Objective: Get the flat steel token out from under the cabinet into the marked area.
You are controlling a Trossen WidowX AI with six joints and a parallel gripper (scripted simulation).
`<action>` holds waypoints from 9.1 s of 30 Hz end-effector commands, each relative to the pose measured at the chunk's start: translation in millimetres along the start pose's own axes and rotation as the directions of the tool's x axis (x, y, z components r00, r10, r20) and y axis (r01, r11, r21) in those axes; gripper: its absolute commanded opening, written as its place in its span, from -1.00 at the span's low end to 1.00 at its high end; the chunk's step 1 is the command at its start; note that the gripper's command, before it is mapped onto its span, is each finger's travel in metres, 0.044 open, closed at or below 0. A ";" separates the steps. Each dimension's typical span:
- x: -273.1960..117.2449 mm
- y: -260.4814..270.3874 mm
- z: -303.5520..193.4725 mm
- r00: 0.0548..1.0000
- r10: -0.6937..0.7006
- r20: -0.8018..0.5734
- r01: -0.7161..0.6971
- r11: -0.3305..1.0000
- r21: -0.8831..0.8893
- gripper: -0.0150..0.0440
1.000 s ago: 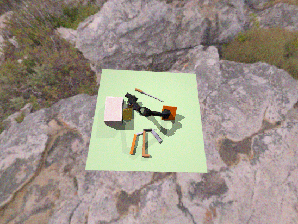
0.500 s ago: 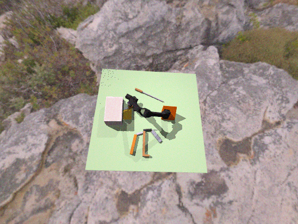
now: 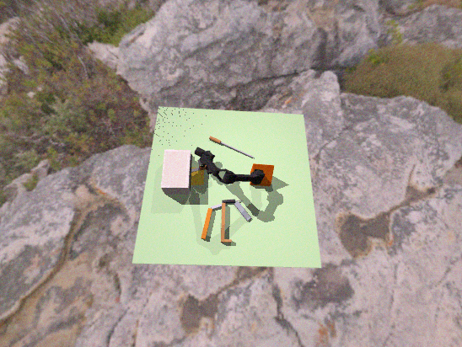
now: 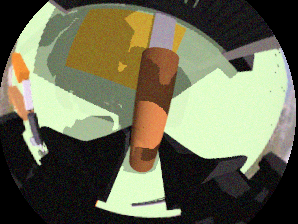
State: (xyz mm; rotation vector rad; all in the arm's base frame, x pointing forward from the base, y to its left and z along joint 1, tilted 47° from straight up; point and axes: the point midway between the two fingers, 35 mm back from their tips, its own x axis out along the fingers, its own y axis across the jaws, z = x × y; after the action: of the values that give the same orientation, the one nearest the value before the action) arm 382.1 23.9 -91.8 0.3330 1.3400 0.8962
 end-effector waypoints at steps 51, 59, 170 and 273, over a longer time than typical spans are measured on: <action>1.9 2.4 -54.1 1.000 0.009 0.004 -0.009 1.000 -0.002 -0.49; 2.0 1.8 -65.2 1.000 0.009 0.003 -0.009 1.000 -0.002 -0.49; -1.6 -7.2 -156.1 1.000 0.005 0.000 -0.005 0.915 0.404 -0.49; -2.4 41.8 -125.1 1.000 0.009 0.001 -0.006 0.643 0.766 -0.49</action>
State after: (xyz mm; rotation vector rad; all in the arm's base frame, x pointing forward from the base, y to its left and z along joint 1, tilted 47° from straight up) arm 248.5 11.4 -97.2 0.9971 1.6885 0.2644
